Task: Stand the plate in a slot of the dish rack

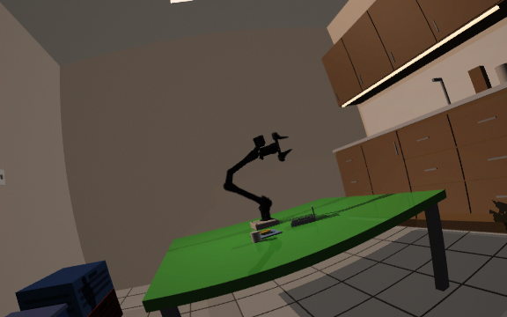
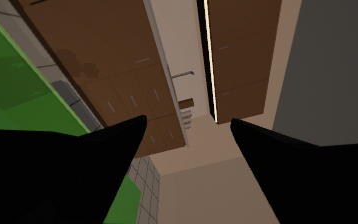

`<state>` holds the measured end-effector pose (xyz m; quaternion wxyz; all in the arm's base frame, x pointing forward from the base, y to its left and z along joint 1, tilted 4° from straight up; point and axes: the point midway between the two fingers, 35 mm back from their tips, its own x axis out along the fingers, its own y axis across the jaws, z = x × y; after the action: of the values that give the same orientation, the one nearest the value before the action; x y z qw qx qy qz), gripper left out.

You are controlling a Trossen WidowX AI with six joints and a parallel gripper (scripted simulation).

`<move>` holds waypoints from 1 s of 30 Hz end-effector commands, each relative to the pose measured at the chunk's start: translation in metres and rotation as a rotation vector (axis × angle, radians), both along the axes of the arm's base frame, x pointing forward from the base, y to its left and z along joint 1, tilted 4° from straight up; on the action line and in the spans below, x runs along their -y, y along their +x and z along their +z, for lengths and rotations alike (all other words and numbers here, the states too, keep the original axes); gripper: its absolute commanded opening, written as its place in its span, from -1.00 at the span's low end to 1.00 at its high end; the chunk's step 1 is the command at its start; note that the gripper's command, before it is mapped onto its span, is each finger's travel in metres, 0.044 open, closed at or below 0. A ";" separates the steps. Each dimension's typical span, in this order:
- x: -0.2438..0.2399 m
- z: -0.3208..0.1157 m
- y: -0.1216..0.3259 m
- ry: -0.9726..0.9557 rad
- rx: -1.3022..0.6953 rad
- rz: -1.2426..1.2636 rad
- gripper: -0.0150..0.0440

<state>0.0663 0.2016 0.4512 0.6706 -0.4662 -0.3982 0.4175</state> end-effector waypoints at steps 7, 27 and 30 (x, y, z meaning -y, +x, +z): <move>-0.011 -0.024 0.048 -0.110 -0.154 -0.165 0.86; 0.018 -0.081 0.153 -0.268 -0.522 -0.562 0.86; 0.028 -0.090 0.167 -0.279 -0.585 -0.625 0.86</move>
<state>0.2208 0.1818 0.3695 0.7715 -0.5203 -0.0113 0.3660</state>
